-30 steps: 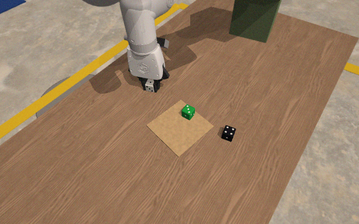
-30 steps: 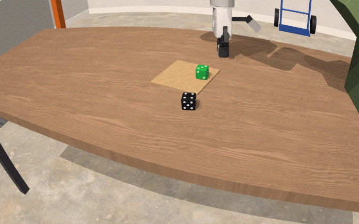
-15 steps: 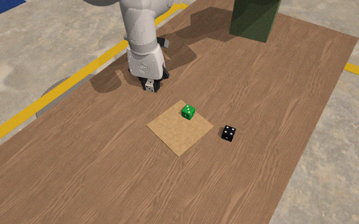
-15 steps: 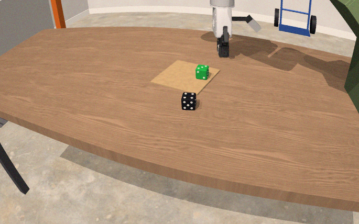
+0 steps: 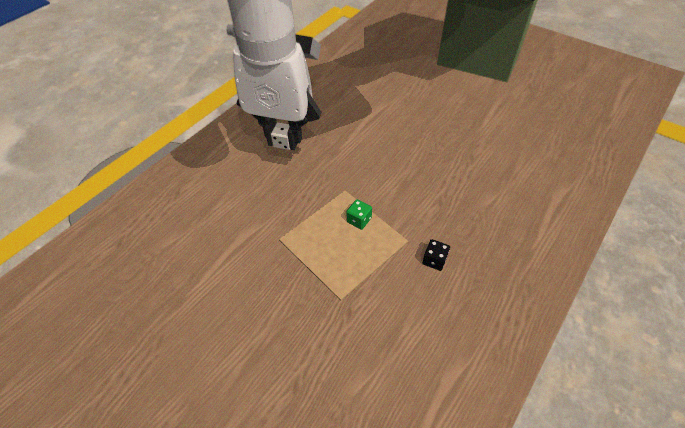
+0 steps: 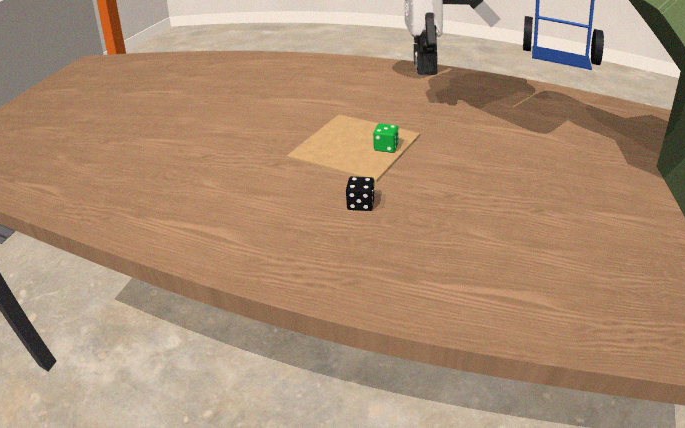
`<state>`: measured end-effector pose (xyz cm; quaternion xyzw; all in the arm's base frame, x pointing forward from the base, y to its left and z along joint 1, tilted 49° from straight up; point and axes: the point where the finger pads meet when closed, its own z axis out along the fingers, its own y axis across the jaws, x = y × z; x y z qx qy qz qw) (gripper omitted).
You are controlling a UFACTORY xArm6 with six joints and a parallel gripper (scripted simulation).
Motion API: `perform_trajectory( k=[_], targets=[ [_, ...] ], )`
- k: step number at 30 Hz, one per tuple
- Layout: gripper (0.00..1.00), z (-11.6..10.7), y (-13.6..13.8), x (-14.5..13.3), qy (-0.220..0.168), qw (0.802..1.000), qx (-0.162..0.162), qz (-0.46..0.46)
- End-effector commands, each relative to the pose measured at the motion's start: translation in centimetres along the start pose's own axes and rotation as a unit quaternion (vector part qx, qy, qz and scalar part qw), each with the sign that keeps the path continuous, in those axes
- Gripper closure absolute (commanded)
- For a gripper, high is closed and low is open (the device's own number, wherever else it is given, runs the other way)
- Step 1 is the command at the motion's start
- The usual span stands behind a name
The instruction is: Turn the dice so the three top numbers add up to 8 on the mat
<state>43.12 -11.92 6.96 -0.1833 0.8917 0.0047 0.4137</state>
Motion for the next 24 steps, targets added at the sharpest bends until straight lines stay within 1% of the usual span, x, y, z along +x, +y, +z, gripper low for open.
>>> perform_trajectory(
  k=[1,5,15,17,19,21,22,23,24],
  targets=[
    [0.73,-2.9,-0.1,-0.1,0.001,1.000,-0.003,0.000],
    [0.73,-3.7,-0.1,-0.1,0.001,1.000,-0.003,0.000],
    [0.73,-3.7,-0.1,-0.1,0.001,1.000,-0.003,0.000],
    [0.73,-3.6,0.1,-0.4,0.002,1.000,-0.003,0.003],
    [0.73,-3.3,1.4,-2.1,0.007,1.000,-0.001,0.020],
    [0.73,-3.0,3.9,-5.2,0.011,0.999,0.003,0.052],
    [0.73,-3.0,3.9,-5.2,0.011,0.999,0.003,0.052],
    [0.73,-3.0,5.6,-6.9,0.011,0.997,0.004,0.073],
    [0.73,-3.0,5.6,-6.9,0.011,0.997,0.004,0.073]
  ],
)
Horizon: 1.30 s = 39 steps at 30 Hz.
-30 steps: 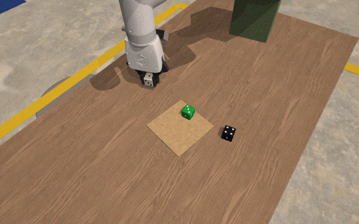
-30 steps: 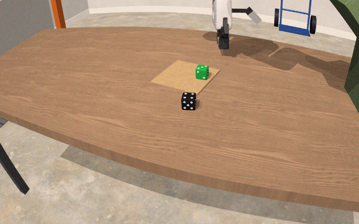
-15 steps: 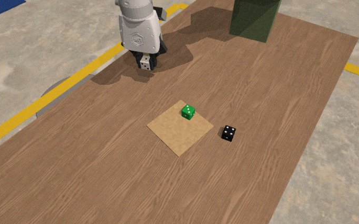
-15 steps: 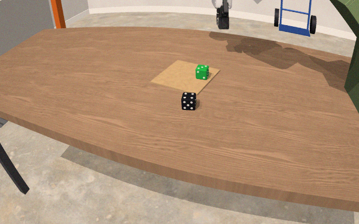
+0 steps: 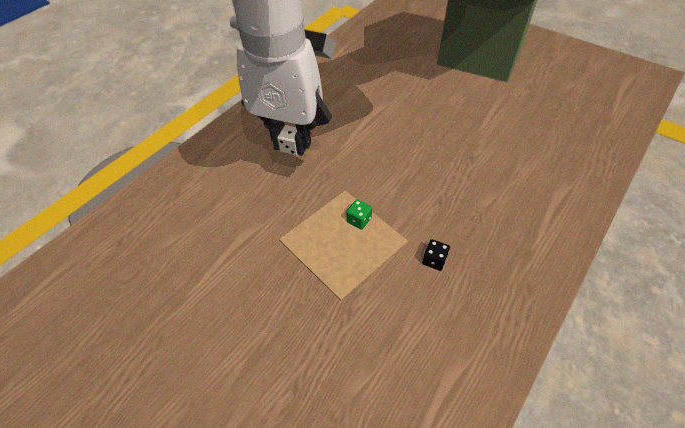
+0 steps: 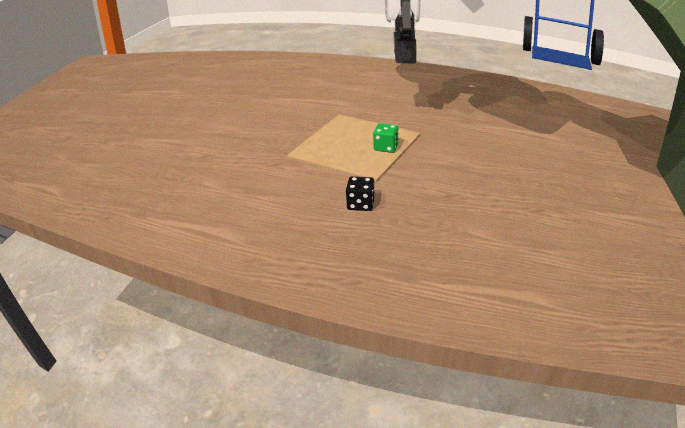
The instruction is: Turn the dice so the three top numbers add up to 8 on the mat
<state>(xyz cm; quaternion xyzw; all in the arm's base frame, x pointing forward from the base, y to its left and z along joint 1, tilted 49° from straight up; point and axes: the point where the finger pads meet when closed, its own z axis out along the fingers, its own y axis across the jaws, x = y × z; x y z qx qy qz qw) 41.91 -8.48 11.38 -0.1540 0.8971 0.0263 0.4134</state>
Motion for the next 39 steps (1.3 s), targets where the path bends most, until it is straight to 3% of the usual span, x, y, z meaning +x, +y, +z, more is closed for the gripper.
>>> perform_trajectory(
  k=[1,2,4,6,7,11,28,39],
  targets=[
    [0.73,0.3,2.9,-3.0,0.012,0.999,0.012,0.037],
    [0.73,0.3,2.9,-3.0,0.012,0.999,0.012,0.037],
    [0.73,0.0,6.6,-5.7,0.008,0.997,0.011,0.081],
    [0.73,0.0,6.6,-5.7,0.008,0.997,0.011,0.081],
    [0.73,-0.3,8.2,-6.6,0.005,0.995,0.009,0.101],
    [0.73,-0.8,10.5,-7.8,0.002,0.992,0.005,0.129],
    [0.73,-0.7,10.6,-7.8,0.001,0.992,0.004,0.130],
    [0.73,0.9,10.6,-7.8,0.002,0.992,0.004,0.130]
  ],
)
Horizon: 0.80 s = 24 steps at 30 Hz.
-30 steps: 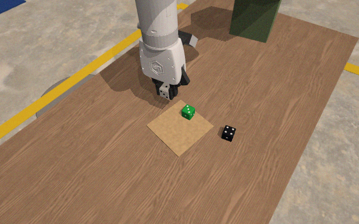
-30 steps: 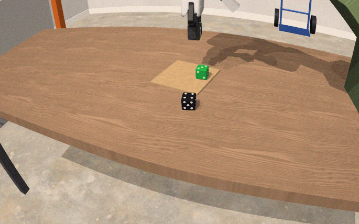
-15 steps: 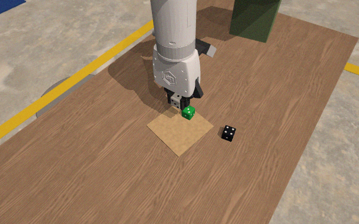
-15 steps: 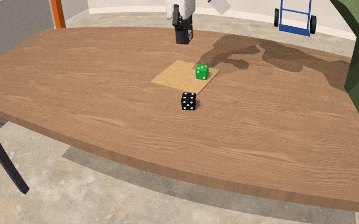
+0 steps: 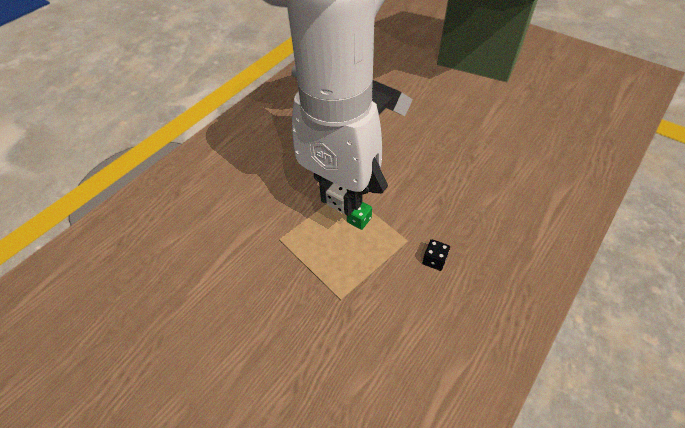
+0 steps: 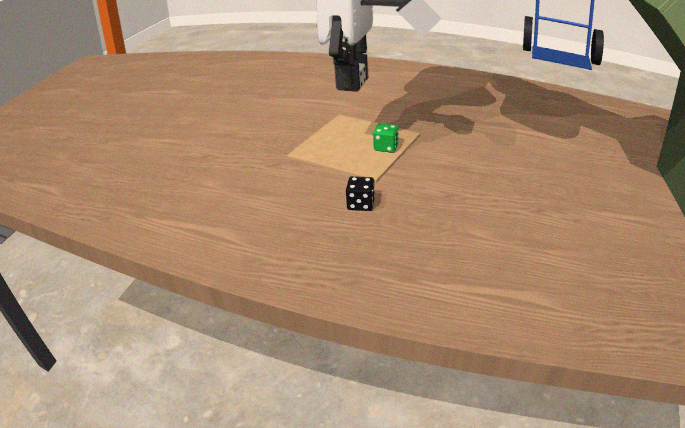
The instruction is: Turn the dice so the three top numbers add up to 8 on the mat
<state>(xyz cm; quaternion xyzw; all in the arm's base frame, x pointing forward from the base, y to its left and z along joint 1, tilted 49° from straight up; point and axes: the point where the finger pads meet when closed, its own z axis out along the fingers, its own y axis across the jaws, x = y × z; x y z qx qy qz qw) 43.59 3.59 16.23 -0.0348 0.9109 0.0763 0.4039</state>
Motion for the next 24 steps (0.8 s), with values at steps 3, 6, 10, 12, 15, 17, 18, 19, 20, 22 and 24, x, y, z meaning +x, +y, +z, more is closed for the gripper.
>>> perform_trajectory(
  k=[3,6,10,12,15,17,18,19,20,22,24],
  targets=[
    [0.73,1.9,0.0,-0.1,-0.002,1.000,0.001,0.000],
    [0.73,3.6,0.0,-0.1,-0.002,1.000,0.001,0.000],
    [0.73,5.9,0.0,-0.1,-0.002,1.000,0.001,0.000],
    [0.73,6.8,0.0,-0.1,-0.002,1.000,0.001,0.000],
    [0.73,7.3,0.0,-0.1,-0.002,1.000,0.001,0.000],
    [0.73,7.9,0.0,-0.1,-0.002,1.000,0.001,0.000],
    [0.73,8.2,0.0,-0.1,-0.002,1.000,0.001,0.000],
    [0.73,8.4,0.0,-0.1,-0.002,1.000,0.001,0.000],
    [0.73,8.5,0.0,-0.1,-0.002,1.000,0.001,0.000],
    [0.73,8.6,0.0,-0.1,-0.002,1.000,0.001,0.000],
    [0.73,8.6,0.0,-0.1,-0.002,1.000,0.001,0.000]
  ],
)
